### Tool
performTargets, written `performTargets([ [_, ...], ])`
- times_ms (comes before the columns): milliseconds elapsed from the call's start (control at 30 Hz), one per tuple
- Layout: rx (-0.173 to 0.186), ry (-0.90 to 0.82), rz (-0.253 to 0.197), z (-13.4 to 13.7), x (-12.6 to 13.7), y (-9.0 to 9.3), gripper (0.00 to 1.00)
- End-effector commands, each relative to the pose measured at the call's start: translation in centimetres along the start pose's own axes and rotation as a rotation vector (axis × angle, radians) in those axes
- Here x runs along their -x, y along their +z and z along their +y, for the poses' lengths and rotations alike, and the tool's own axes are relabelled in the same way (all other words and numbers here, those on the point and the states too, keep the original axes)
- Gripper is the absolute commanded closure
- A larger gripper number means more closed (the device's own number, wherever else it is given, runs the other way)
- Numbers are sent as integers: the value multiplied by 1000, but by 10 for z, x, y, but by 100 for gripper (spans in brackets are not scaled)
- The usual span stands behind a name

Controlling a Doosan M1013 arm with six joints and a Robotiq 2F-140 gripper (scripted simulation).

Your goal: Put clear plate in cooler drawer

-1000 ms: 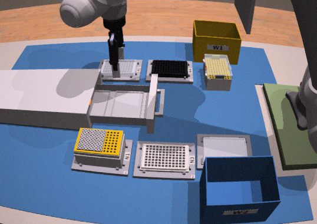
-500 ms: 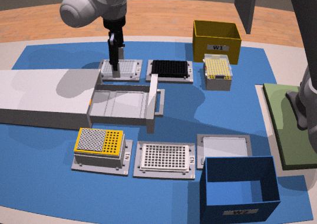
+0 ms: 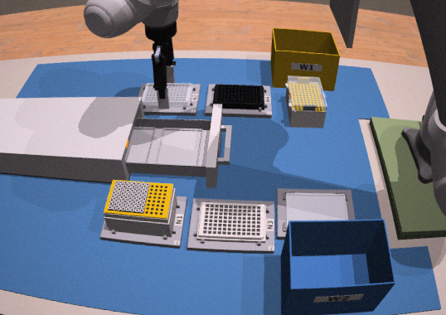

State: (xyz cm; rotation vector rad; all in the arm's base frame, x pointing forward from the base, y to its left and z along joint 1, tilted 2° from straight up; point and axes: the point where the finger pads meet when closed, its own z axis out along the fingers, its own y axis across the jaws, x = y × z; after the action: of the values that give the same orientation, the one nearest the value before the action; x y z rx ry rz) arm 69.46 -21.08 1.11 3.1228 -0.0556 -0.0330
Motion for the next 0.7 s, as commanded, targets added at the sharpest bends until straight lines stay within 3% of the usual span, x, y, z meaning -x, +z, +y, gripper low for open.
performTargets([
  [0, 0, 0, 0, 0, 0, -1, 100],
  [667, 0, 0, 0, 0, 0, -7, 100],
])
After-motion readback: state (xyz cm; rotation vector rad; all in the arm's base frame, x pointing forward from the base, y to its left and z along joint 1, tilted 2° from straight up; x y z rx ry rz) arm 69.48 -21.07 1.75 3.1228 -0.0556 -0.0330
